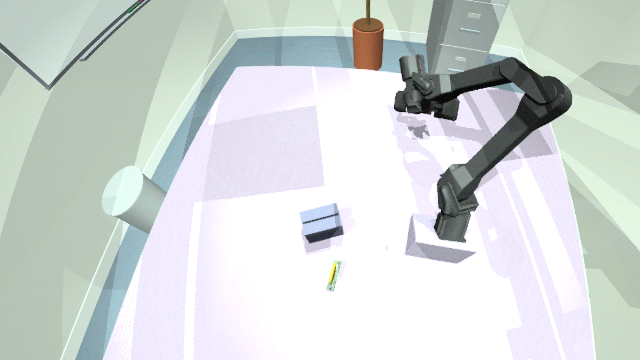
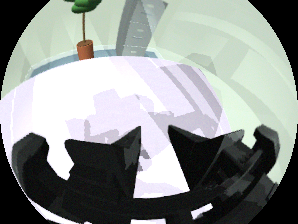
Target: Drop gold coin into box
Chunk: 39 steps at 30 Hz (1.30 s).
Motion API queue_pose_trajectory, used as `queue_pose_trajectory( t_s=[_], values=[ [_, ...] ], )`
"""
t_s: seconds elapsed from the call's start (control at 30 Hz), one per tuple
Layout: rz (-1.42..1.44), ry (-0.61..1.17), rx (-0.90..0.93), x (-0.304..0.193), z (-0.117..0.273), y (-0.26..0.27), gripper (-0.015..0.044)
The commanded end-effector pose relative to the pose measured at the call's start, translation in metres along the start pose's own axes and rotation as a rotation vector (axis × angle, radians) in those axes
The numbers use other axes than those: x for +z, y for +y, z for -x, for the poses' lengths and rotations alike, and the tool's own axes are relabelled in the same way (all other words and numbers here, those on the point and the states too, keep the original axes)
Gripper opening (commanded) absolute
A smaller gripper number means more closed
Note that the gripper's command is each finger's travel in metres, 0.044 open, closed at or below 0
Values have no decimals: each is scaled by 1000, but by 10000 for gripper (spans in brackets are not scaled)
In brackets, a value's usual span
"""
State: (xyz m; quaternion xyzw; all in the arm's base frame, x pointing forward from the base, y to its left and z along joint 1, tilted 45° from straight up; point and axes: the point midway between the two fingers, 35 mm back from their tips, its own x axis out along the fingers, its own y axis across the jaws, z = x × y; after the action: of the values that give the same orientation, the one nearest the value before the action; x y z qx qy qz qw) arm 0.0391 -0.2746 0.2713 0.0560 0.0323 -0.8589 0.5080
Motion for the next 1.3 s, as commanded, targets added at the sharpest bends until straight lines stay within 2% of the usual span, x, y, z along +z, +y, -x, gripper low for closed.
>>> queue_pose_trajectory(
  t_s=[0.0,0.13,0.33,0.6,0.87,1.03,1.17,1.27],
  values=[
    [316,78,231,-32,27,65,161],
    [559,112,397,-62,58,108,161],
    [977,116,699,-119,129,155,161],
    [1446,31,980,-191,230,171,161],
    [1890,-83,1138,-252,300,150,161],
    [2296,-219,1220,-303,351,108,161],
    [2622,-353,1222,-338,379,63,161],
    [2912,-516,1147,-359,393,25,161]
  ],
)
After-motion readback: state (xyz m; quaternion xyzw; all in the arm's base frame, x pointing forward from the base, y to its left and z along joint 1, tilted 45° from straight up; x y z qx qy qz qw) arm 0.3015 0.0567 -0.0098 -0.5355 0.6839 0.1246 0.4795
